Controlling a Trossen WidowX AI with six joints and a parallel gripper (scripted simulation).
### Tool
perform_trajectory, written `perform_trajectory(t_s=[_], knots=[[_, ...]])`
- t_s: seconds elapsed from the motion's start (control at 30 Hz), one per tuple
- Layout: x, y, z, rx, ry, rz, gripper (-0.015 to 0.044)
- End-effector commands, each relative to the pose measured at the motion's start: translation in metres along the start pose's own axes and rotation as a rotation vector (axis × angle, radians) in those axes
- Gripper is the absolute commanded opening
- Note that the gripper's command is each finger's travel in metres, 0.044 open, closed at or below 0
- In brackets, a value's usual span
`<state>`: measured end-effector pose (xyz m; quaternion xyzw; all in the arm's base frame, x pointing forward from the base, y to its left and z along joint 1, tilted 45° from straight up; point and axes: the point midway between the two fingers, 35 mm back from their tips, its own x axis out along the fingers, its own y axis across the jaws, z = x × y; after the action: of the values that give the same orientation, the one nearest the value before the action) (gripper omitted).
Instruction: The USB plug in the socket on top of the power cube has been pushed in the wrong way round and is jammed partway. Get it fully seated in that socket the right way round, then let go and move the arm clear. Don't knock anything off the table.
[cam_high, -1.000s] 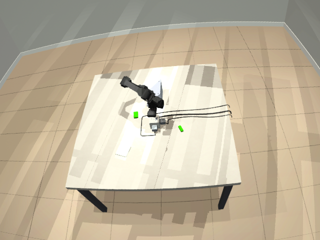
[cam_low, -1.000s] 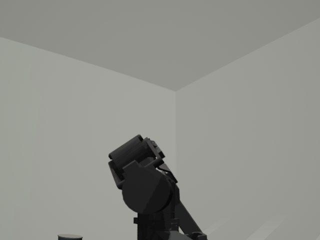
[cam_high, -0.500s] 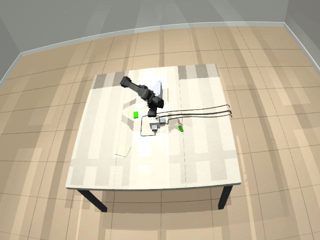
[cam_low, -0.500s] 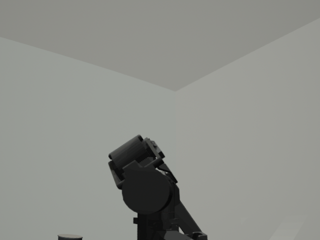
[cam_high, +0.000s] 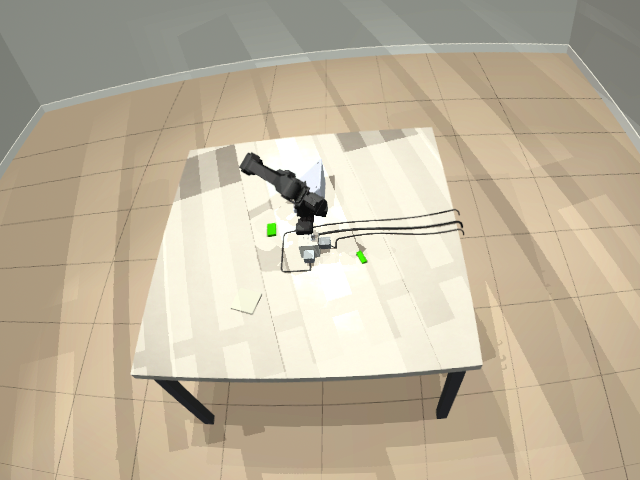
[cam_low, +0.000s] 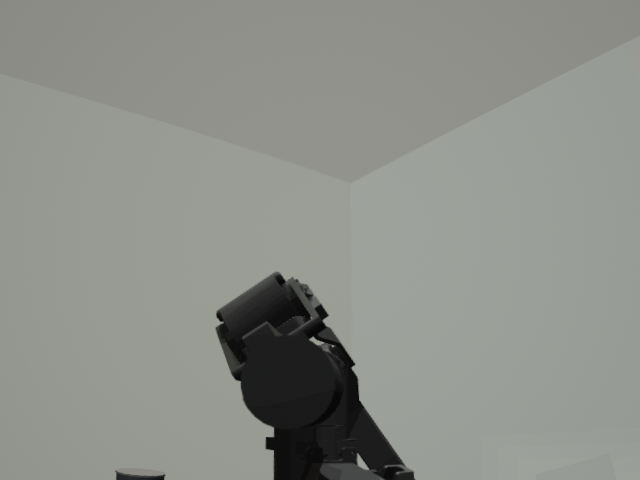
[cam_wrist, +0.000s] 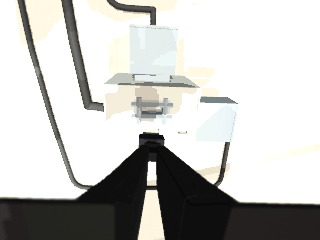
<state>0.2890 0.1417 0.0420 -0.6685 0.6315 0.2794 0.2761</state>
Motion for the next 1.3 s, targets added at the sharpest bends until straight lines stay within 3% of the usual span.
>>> perform_trajectory(t_s=[0.0, 1.27], knots=[[0.0006, 0.0003, 0.0007, -0.004, -0.007, 0.002, 0.0], [0.005, -0.0002, 0.0027, -0.015, -0.042, 0.001, 0.0]])
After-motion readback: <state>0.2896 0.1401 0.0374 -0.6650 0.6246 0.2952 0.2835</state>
